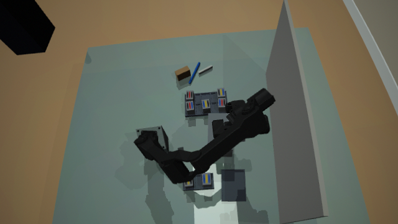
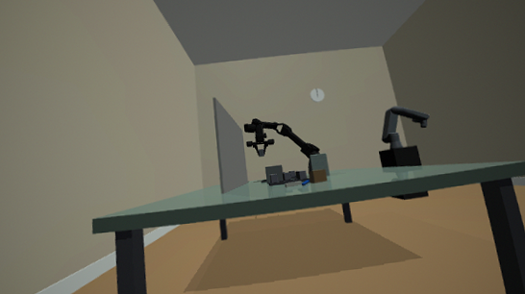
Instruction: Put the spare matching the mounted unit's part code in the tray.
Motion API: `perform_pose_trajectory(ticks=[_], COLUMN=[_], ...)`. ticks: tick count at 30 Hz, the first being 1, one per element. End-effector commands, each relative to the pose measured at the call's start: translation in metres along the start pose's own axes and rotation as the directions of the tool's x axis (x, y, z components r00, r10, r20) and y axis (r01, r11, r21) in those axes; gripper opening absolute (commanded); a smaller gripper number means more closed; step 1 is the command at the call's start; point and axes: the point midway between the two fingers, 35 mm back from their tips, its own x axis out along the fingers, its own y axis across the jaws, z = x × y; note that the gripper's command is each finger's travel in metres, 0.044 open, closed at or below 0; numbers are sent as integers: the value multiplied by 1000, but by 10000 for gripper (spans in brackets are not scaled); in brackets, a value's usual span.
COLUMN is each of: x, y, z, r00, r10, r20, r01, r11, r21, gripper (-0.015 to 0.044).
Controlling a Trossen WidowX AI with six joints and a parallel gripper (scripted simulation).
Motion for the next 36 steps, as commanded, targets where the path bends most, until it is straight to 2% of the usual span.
perform_pose_trajectory(ticks=[1, 14, 36], x=[0, 4, 16], y=[4, 32, 31], z=[-41, -143, -144], r00=[1000, 997, 997], r10=[-6, 7, 10], r20=[-18, -82, -77], r01=[6, -7, -9], r11=[1000, 1000, 1000], r21=[-1, 10, 10], gripper=[0, 0, 0])
